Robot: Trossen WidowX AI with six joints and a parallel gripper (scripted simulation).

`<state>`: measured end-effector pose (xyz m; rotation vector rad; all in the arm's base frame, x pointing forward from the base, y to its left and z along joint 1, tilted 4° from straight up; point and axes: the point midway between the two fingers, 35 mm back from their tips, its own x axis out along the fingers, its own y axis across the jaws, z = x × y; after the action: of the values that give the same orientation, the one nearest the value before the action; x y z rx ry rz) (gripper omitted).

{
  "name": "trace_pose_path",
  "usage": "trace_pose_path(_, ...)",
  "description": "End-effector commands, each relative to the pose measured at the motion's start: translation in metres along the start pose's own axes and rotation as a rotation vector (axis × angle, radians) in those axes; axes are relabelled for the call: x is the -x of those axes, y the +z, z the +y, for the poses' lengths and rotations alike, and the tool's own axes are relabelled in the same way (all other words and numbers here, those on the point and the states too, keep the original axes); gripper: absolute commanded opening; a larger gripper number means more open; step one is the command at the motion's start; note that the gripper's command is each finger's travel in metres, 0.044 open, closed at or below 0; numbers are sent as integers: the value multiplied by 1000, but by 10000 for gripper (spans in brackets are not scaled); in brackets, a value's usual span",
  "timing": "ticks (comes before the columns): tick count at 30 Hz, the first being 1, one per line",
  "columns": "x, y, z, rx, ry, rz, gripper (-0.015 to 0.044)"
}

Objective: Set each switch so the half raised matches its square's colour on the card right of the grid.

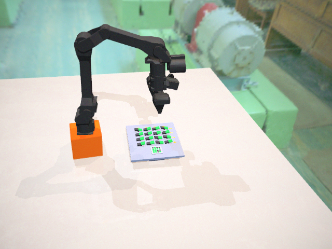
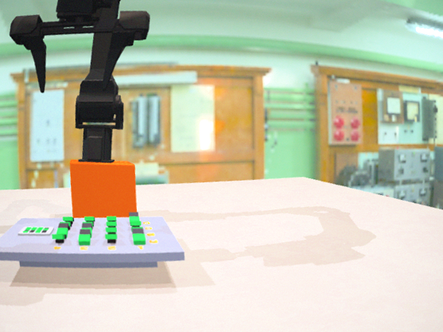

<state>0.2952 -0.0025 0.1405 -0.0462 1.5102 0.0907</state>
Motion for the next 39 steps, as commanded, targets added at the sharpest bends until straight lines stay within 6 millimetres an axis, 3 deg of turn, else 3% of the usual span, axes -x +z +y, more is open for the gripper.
trace_pose_path(1, -3, 1, 2, 0, 1, 1, 374)
trace_pose_path(3, -24, 10, 18, -2, 11, 8, 321)
trace_pose_path(5, -60, 18, 47, -4, 26, 22, 269)
trace_pose_path(8, -94, 19, 76, -7, 38, 37, 190)
trace_pose_path(10, -102, 19, 83, -7, 41, 41, 137)
trace_pose_path(15, -102, 19, 83, -7, 41, 41, 6)
trace_pose_path(20, -137, 18, 84, -7, 41, 67, 0)
trace_pose_path(39, -157, 17, 85, -7, 41, 67, 0)
